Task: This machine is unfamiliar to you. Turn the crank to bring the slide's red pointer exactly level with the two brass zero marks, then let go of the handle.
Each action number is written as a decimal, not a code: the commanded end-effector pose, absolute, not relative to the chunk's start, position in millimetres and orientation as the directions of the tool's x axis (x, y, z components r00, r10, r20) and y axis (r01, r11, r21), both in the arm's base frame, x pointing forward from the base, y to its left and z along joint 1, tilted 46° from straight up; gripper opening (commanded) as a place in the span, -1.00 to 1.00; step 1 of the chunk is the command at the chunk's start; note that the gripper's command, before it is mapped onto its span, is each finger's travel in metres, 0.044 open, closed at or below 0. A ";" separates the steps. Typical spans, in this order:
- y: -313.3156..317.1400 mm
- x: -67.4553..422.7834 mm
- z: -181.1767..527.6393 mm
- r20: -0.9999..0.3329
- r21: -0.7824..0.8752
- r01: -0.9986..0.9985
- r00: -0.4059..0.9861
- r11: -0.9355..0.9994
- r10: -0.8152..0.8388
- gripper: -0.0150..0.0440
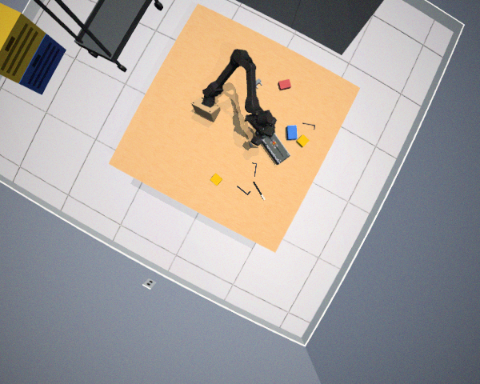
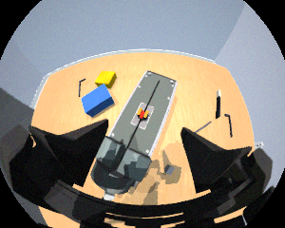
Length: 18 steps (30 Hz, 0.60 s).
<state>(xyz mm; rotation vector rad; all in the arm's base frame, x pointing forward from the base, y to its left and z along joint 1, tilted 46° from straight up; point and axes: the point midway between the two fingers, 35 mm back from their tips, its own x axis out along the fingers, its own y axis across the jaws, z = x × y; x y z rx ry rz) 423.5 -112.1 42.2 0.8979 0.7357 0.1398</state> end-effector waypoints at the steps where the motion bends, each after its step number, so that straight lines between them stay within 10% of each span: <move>1: -111.0 422.7 40.4 -0.526 0.753 0.190 0.748 0.630 0.404 1.00; 18: -152.1 418.4 81.3 -0.525 0.751 0.185 0.749 0.633 0.404 1.00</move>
